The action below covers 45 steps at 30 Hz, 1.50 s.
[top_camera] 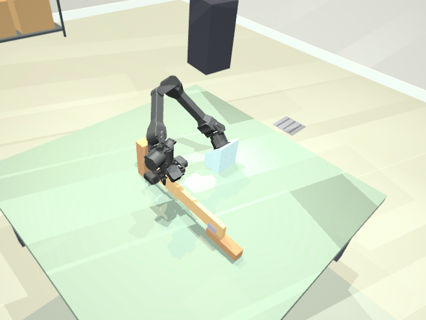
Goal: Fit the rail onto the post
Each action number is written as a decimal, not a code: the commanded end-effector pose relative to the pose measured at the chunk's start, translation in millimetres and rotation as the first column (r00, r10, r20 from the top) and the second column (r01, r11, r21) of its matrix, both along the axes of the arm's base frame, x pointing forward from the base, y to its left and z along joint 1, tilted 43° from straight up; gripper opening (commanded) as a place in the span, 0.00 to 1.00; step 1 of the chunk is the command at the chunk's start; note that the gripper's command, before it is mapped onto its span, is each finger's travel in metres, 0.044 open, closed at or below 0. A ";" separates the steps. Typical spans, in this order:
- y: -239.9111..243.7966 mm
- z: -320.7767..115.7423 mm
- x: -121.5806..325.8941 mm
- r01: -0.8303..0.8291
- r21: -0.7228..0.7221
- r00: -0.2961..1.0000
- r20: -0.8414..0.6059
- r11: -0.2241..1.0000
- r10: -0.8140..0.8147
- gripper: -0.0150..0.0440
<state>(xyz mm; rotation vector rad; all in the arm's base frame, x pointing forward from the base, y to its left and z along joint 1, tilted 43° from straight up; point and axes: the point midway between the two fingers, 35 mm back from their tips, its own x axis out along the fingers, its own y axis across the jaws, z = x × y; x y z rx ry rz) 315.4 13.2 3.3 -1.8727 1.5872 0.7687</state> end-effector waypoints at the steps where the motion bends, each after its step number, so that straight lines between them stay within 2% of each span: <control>1: 1.2 0.8 0.7 -0.004 0.004 1.000 0.000 1.000 0.004 0.25; 45: 3.3 -0.4 0.5 -0.004 0.004 1.000 0.000 1.000 0.004 0.25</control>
